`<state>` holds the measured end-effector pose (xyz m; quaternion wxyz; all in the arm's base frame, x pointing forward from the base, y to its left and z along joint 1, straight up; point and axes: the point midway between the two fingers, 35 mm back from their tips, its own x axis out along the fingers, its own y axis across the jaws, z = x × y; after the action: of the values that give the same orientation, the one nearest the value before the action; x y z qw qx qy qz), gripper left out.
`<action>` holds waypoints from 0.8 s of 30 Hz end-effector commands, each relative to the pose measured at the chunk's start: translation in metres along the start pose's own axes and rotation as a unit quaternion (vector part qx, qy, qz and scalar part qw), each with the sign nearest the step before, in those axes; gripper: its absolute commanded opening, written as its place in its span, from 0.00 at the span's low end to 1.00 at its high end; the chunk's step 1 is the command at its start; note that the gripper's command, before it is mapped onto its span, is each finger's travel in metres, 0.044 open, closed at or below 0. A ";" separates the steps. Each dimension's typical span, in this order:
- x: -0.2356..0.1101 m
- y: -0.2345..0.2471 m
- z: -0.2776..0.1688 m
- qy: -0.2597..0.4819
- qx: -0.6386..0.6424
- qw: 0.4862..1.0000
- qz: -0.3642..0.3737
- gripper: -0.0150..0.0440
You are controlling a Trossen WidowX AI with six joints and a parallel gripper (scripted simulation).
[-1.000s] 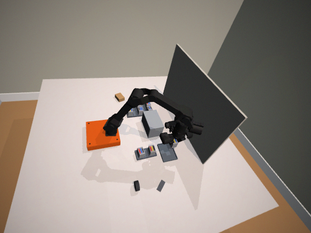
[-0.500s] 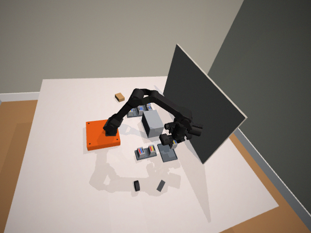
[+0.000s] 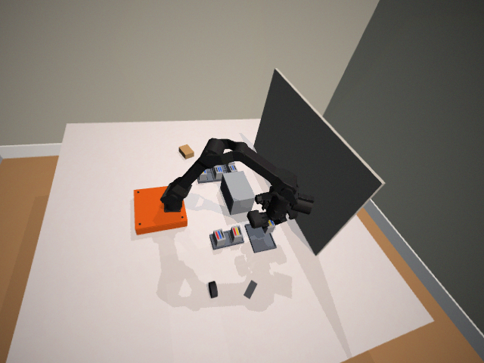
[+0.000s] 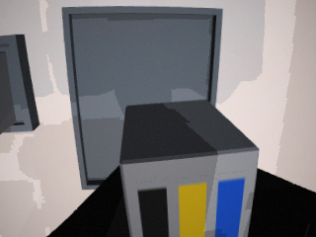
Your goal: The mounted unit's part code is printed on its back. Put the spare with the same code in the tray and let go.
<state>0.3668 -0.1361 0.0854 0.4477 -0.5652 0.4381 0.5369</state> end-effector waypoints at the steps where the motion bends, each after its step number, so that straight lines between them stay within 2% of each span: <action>1: 0.003 0.000 0.000 0.001 -0.002 1.000 0.000 0.25; 24: 0.021 0.002 0.001 0.001 -0.002 1.000 0.000 0.25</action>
<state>0.3660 -0.1358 0.0665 0.4477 -0.5651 0.4381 0.5369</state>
